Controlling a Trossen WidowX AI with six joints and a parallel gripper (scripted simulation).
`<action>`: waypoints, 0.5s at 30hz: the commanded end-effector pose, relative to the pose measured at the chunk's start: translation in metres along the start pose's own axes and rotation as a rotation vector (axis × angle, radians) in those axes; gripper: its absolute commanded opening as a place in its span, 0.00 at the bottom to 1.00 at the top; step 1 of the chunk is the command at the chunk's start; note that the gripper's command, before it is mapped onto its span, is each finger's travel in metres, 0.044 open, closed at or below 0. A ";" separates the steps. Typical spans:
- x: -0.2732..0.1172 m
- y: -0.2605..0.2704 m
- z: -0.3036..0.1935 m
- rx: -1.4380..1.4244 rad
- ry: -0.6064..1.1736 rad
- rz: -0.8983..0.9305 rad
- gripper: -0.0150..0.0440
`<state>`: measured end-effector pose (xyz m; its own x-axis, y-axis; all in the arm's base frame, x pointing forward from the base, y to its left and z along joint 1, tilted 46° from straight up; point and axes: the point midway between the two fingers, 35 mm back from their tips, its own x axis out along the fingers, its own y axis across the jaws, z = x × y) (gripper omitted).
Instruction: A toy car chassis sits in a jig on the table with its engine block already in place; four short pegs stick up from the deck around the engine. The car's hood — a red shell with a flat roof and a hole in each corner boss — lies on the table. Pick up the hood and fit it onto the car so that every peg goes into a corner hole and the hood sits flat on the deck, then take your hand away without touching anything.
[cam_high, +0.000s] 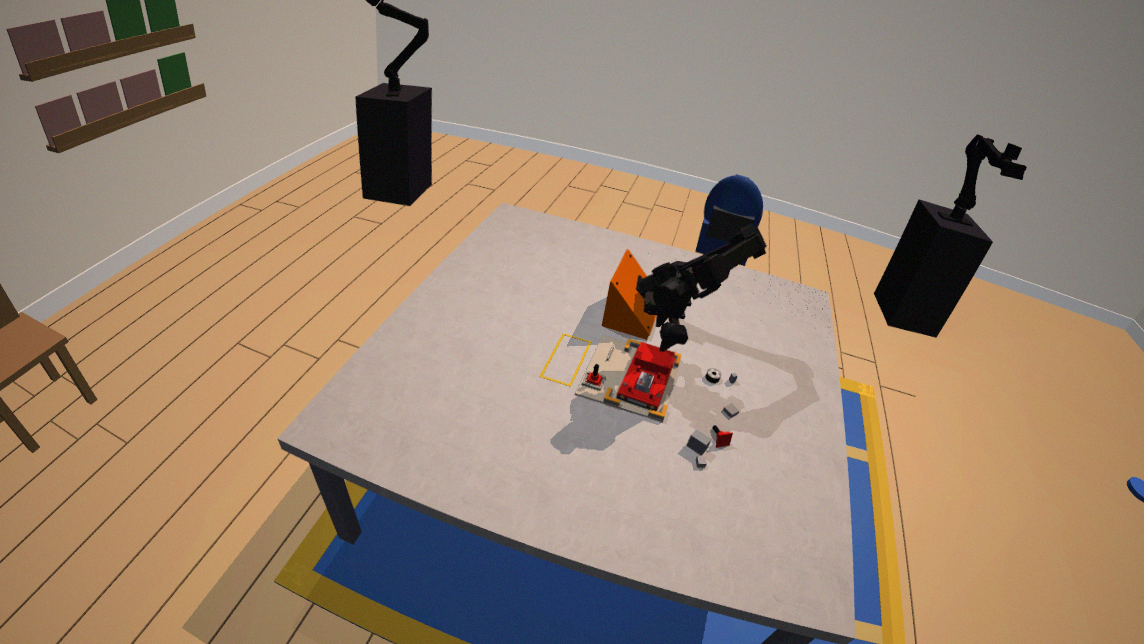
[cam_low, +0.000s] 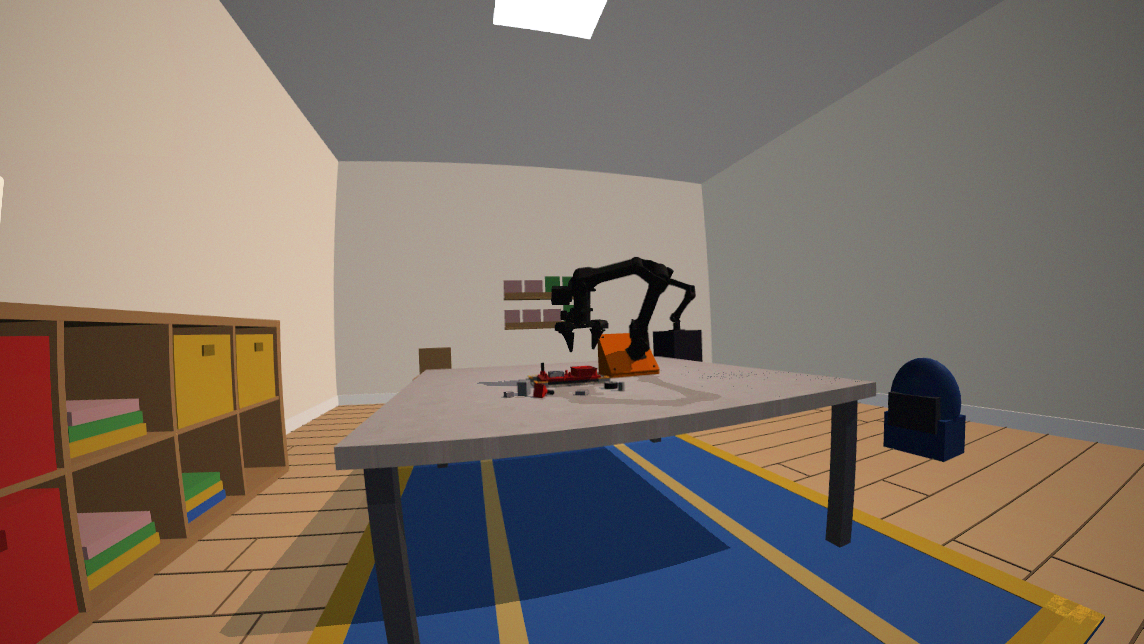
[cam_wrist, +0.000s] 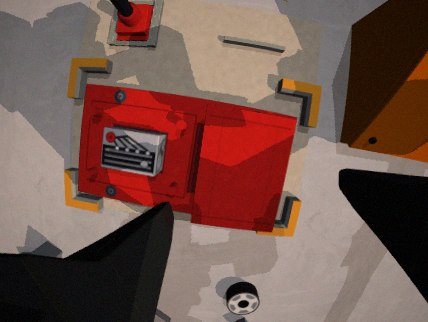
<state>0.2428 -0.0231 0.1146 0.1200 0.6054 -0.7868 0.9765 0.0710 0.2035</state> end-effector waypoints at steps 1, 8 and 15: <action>0.002 -0.002 0.002 0.283 0.104 0.017 1.00; 0.002 -0.003 0.002 0.339 0.125 0.021 1.00; 0.004 -0.002 0.002 0.339 0.124 0.021 1.00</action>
<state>0.2408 -0.0233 0.1112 0.1387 0.6931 -0.7073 0.9812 -0.1932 0.0031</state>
